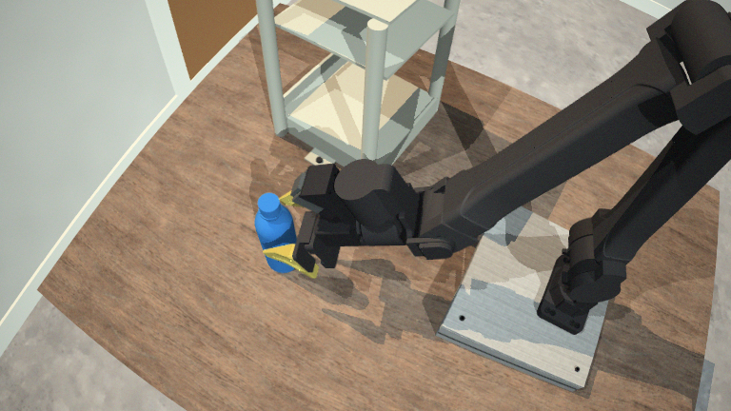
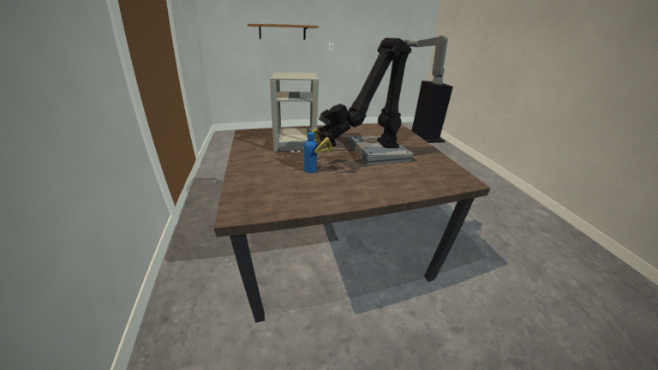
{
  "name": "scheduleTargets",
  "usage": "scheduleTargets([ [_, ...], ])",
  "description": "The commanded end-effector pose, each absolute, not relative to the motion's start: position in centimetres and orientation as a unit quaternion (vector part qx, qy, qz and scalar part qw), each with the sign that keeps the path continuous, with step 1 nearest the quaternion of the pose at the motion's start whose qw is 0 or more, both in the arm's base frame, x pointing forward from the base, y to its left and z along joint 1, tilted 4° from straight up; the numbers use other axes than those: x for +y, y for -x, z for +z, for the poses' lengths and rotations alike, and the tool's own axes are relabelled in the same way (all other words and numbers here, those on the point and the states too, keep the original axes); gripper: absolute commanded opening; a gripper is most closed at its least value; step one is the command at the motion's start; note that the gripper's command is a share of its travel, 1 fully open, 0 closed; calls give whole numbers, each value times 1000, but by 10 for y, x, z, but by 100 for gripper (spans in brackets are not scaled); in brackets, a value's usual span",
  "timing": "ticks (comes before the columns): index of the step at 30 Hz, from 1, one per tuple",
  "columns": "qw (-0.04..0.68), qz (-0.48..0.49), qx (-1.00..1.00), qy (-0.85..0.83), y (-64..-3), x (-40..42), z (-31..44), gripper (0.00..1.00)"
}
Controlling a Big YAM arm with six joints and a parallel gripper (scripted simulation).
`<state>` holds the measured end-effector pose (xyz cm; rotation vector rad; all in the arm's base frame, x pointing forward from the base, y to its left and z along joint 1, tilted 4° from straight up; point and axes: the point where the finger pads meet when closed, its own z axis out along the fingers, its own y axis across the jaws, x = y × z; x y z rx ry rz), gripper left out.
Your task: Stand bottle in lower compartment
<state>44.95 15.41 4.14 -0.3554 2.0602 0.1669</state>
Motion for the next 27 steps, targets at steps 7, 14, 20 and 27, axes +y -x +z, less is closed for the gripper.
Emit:
scheduleTargets([
  [7,523,70,837,144,-475,158,55,91],
  [14,523,70,837,144,-475,158,55,91],
  [20,523,70,837,144,-474,158,55,91],
  [27,518,68,840,144,-478,157,57,91],
])
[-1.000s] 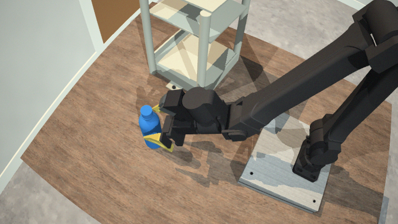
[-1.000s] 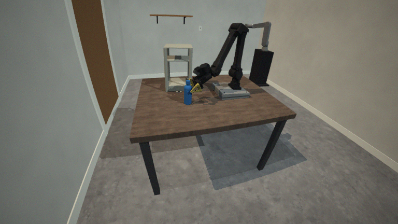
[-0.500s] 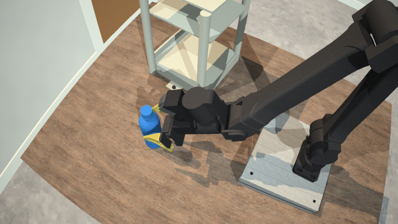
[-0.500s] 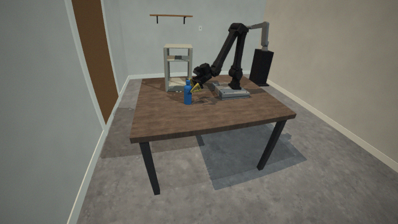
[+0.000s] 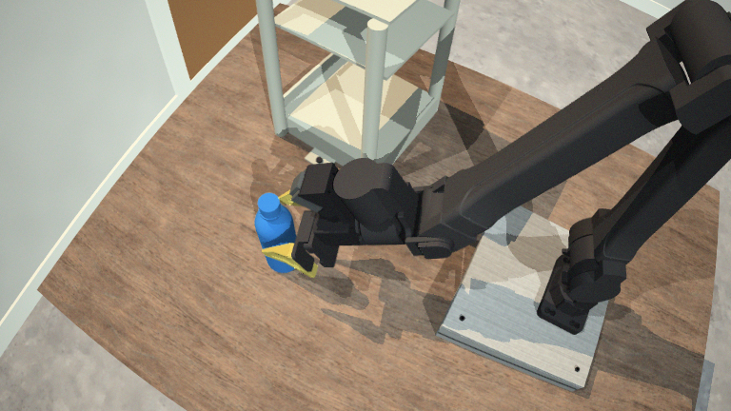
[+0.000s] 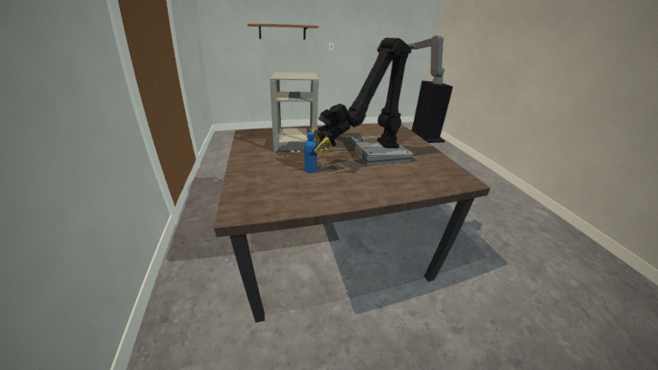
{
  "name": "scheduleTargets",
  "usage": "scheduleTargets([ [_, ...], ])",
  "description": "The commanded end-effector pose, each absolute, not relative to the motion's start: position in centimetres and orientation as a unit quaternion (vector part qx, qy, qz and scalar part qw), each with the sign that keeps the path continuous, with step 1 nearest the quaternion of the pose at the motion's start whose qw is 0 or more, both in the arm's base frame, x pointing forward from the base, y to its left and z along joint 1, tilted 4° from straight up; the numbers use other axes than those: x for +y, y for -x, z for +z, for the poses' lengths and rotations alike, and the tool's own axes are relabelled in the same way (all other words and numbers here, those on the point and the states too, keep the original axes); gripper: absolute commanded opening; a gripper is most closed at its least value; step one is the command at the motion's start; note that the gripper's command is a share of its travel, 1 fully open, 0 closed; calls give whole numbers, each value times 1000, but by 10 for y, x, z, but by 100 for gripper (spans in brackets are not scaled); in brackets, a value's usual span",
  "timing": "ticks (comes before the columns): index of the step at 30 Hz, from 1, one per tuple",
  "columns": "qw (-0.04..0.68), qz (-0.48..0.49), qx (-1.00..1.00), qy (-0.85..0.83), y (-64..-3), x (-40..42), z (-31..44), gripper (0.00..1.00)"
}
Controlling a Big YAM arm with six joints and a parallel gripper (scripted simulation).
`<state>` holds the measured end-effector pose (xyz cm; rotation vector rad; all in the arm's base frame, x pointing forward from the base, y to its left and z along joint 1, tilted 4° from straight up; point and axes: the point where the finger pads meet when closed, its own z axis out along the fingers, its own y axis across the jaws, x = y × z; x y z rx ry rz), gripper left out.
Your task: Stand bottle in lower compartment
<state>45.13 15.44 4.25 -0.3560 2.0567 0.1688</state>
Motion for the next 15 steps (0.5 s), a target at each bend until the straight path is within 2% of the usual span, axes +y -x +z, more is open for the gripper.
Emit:
scheduleTargets([
  [1,518,68,840,144,-478,157,57,91],
  [15,510,68,845,146,-477,158,54,91],
])
